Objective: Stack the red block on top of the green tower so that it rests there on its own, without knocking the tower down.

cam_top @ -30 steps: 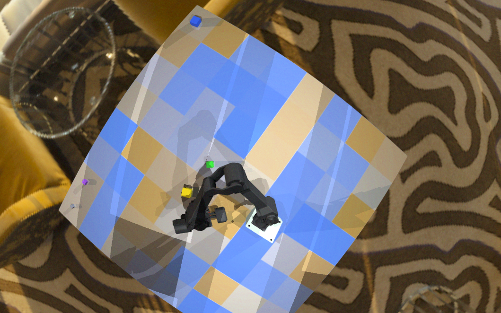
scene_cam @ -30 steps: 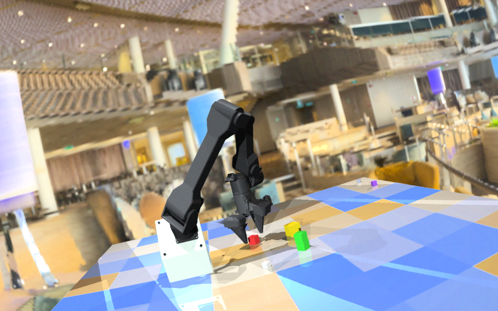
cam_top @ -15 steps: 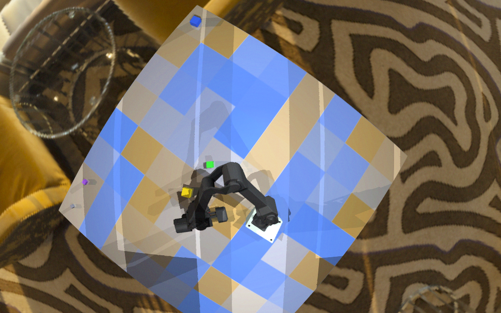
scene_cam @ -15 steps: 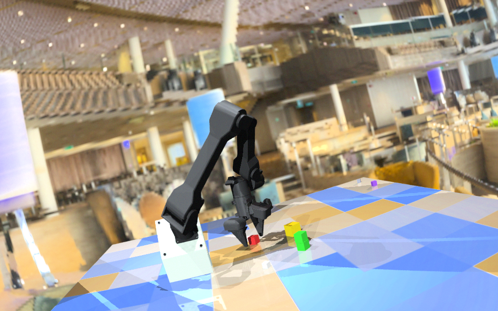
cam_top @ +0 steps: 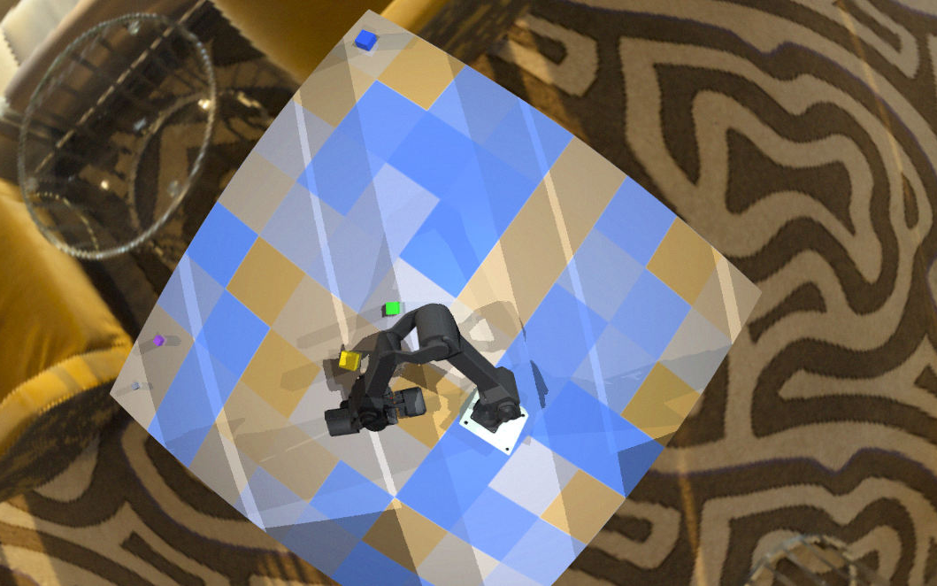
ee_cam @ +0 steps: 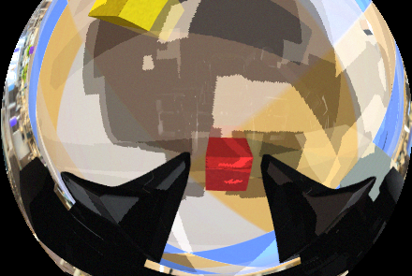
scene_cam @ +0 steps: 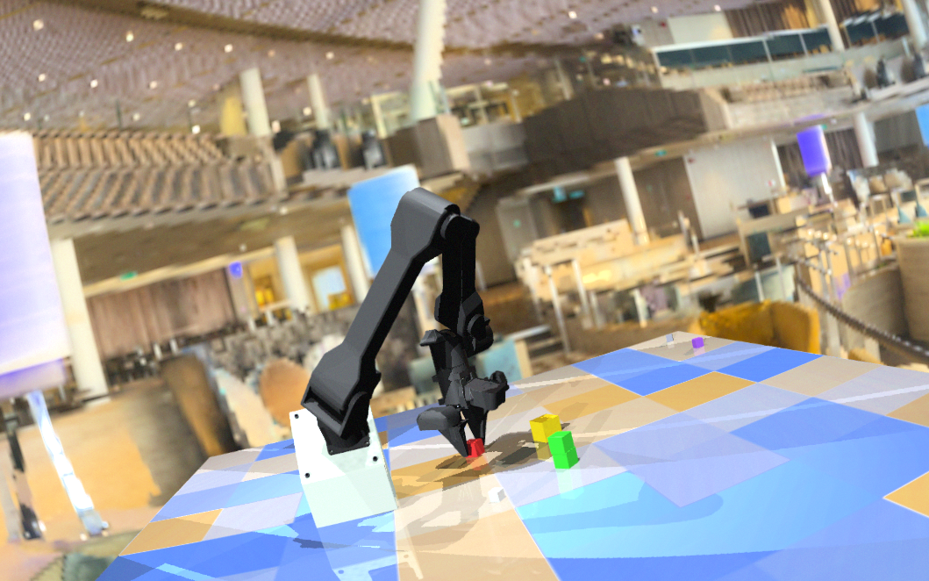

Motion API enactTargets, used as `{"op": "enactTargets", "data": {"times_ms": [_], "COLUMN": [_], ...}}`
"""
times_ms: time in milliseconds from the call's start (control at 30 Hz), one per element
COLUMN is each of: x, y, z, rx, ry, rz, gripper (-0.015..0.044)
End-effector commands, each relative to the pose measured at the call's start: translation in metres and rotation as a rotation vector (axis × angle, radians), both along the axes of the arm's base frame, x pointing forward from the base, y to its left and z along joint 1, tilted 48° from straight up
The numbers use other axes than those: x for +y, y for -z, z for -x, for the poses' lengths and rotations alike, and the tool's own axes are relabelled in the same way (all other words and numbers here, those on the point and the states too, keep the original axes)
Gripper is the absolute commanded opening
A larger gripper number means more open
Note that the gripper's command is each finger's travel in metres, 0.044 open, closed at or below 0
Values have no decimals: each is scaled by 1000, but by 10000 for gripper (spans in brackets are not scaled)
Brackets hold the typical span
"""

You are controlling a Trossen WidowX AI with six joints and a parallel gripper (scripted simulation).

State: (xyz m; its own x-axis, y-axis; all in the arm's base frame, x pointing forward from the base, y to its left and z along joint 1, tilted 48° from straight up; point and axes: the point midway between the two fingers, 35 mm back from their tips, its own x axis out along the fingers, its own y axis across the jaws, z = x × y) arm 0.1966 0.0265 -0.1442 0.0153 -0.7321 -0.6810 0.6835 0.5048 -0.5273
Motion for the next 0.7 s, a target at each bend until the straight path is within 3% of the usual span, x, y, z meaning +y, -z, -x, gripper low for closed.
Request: {"op": "enactTargets", "data": {"times_ms": [0, 67, 300, 367, 667], "x": [0, 0, 0, 2, 34], "y": [0, 0, 0, -2, -31], "z": [0, 0, 0, -1, 0], "rx": [2, 2, 2, 2, 2], "ry": [-5, -5, -5, -5, -5], "rz": [3, 3, 3, 2, 0], "gripper": [151, 99, 52, 0, 0]}}
